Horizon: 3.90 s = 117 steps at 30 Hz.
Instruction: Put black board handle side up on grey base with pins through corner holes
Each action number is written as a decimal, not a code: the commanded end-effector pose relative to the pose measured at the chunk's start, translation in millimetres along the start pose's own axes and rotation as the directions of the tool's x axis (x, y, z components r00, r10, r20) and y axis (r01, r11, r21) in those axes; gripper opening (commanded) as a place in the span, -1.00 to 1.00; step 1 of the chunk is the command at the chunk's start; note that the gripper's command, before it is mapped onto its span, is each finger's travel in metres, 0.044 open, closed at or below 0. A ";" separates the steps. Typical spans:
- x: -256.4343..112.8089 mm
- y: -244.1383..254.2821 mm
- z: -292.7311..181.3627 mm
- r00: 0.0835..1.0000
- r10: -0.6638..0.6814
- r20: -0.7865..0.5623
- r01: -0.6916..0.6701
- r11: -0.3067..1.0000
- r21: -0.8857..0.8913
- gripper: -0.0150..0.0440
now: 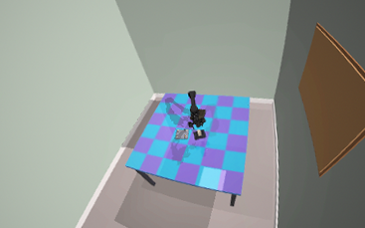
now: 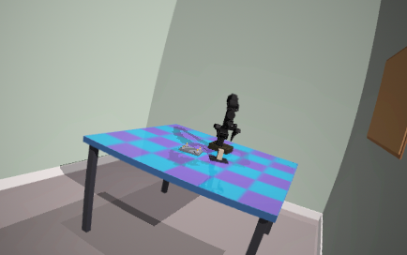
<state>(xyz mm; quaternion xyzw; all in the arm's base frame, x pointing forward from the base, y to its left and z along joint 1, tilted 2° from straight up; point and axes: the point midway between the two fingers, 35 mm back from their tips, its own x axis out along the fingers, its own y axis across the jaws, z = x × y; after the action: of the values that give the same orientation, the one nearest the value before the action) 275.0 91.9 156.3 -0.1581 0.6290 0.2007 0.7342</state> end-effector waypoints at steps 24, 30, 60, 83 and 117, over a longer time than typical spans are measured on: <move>62.3 -1.5 -11.9 0.995 -0.002 -0.102 0.011 0.997 0.082 1.00; 72.1 -1.6 -12.0 0.995 -0.002 -0.102 0.011 0.997 0.082 1.00; 119.4 -1.0 -17.6 0.995 -0.002 -0.102 0.010 0.997 0.082 1.00; 121.2 -0.9 -17.9 0.995 -0.002 -0.102 0.010 0.997 0.082 -0.25; 41.6 -0.4 -9.1 0.995 -0.002 -0.102 0.011 0.997 0.082 -0.49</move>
<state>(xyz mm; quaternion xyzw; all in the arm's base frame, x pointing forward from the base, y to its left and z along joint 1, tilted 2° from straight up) 273.0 91.8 108.1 -0.1388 0.6749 0.1645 0.7059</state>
